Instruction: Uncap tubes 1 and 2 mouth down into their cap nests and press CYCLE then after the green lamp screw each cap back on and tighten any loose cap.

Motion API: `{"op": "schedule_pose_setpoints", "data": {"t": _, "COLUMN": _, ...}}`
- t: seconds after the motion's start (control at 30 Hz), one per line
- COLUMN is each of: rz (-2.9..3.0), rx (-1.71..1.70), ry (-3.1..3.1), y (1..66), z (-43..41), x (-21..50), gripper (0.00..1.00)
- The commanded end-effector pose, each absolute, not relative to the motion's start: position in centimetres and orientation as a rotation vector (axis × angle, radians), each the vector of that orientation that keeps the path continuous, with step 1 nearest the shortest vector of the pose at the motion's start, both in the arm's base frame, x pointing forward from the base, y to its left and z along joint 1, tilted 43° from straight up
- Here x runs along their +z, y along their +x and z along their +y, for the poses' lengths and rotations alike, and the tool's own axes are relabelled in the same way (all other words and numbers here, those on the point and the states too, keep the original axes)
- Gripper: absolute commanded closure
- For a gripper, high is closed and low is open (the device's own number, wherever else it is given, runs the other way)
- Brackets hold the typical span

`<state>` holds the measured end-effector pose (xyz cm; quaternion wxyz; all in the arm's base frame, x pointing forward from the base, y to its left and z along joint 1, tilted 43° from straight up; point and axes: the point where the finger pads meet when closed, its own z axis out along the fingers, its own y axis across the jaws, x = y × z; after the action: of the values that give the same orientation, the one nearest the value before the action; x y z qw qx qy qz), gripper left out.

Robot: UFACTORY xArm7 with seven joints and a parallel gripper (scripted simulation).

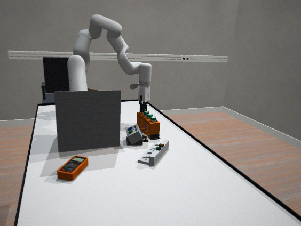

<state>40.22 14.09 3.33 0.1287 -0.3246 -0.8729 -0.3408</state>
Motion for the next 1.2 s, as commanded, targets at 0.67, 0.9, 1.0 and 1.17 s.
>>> {"op": "schedule_pose_setpoints", "data": {"t": 0.67, "rz": -1.945, "rx": -0.765, "ry": -1.657, "y": 40.37, "z": 13.95, "x": 3.39, "gripper": 0.54}}
{"op": "schedule_pose_setpoints", "data": {"t": 0.9, "rz": -1.544, "rx": -0.609, "ry": -1.954, "y": 40.37, "z": 13.95, "x": 3.39, "gripper": 0.54}}
{"op": "schedule_pose_setpoints", "data": {"t": 1.0, "rz": -1.424, "rx": -0.562, "ry": -2.025, "y": 40.37, "z": 13.95, "x": 3.39, "gripper": 0.54}}
{"op": "schedule_pose_setpoints", "data": {"t": 1.17, "rz": -1.117, "rx": -0.443, "ry": -2.173, "y": 40.37, "z": 13.95, "x": 3.39, "gripper": 0.54}}
